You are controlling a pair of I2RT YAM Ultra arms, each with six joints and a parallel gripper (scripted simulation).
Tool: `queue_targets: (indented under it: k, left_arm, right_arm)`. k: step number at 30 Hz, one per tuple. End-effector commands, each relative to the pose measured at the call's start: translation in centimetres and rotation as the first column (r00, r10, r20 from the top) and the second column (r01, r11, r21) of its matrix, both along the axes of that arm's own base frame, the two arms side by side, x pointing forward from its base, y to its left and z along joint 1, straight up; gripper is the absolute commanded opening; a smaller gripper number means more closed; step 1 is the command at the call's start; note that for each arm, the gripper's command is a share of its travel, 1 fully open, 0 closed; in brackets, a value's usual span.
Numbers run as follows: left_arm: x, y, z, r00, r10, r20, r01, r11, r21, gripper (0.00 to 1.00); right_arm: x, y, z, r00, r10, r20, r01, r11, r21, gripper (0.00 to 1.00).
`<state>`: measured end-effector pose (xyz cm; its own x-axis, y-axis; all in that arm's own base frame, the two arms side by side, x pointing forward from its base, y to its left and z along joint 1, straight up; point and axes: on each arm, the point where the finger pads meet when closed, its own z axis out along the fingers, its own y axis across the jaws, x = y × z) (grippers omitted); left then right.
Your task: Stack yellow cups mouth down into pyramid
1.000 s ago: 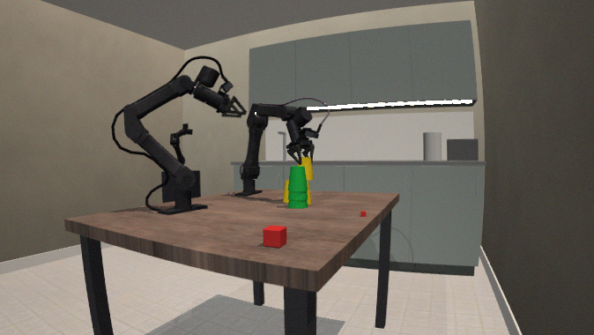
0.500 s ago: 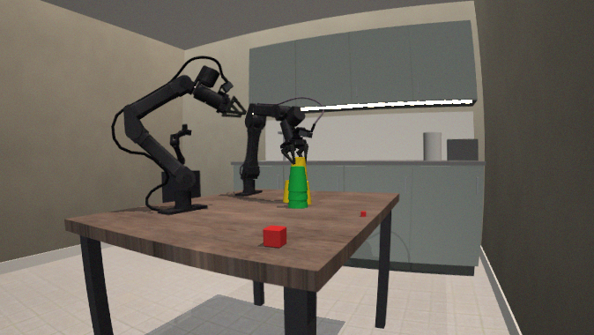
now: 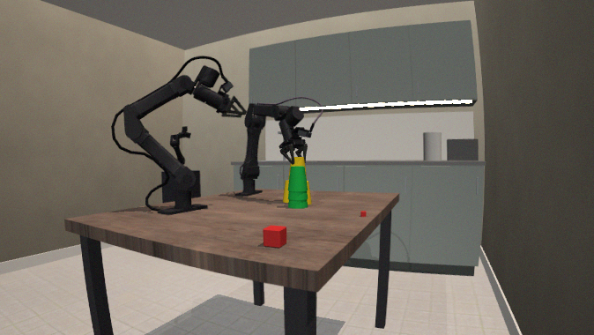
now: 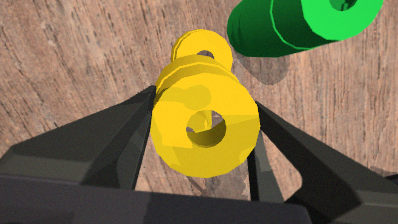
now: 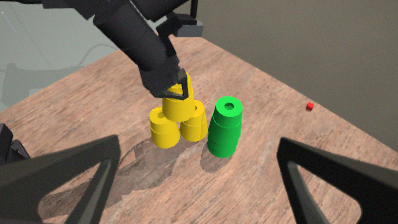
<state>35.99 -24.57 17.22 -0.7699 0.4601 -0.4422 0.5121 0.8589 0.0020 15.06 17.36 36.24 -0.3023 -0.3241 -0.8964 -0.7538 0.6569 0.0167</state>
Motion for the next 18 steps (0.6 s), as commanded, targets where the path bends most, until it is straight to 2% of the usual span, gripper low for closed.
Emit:
queue_targets:
  k: [1,12,18]
  left_arm:
    - [0.3,-0.2,2.3,0.998,0.009,0.065,-0.007,0.999,-0.038,0.0]
    - [0.2,-0.3,3.4,0.999,0.007,0.052,-0.006,1.0,-0.03,0.0]
    - [0.5,-0.5,2.5,0.998,0.008,0.057,-0.006,0.999,-0.033,0.0]
  right_arm:
    - [-0.3,-0.2,0.2,1.0,0.001,0.005,-0.001,1.0,0.011,1.0]
    - [-0.3,-0.2,0.2,1.0,0.001,0.005,-0.001,1.0,0.011,1.0]
    - [-0.3,-0.2,0.2,1.0,0.001,0.005,-0.001,1.0,0.011,1.0]
